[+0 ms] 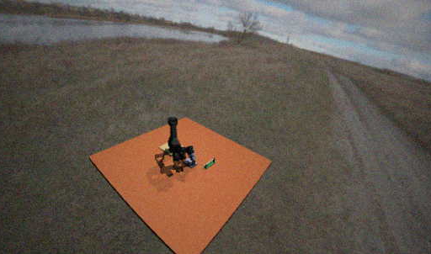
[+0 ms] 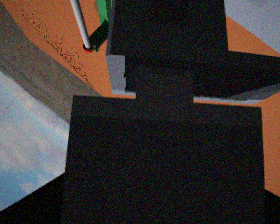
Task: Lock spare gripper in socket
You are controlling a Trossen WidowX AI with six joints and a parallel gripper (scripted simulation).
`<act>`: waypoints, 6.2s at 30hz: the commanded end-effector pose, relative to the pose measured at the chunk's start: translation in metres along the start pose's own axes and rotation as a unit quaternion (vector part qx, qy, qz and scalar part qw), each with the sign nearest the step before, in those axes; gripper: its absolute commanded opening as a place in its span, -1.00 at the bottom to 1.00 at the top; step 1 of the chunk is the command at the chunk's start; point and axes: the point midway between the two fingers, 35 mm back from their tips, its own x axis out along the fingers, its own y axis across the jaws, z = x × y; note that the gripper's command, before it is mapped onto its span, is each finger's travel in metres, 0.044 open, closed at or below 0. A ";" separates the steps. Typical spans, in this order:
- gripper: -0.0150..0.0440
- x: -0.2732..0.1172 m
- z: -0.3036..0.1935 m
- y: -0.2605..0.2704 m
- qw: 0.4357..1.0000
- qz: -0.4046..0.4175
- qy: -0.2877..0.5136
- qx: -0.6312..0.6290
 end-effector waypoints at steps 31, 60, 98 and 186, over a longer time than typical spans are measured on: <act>0.13 0.008 0.012 0.000 1.000 0.001 0.001 0.004; 1.00 -0.008 -0.017 0.000 1.000 0.001 0.010 0.019; 1.00 -0.031 -0.072 0.012 0.998 0.026 -0.047 0.033; 0.12 0.146 -0.021 0.149 0.090 -0.576 0.190 -0.790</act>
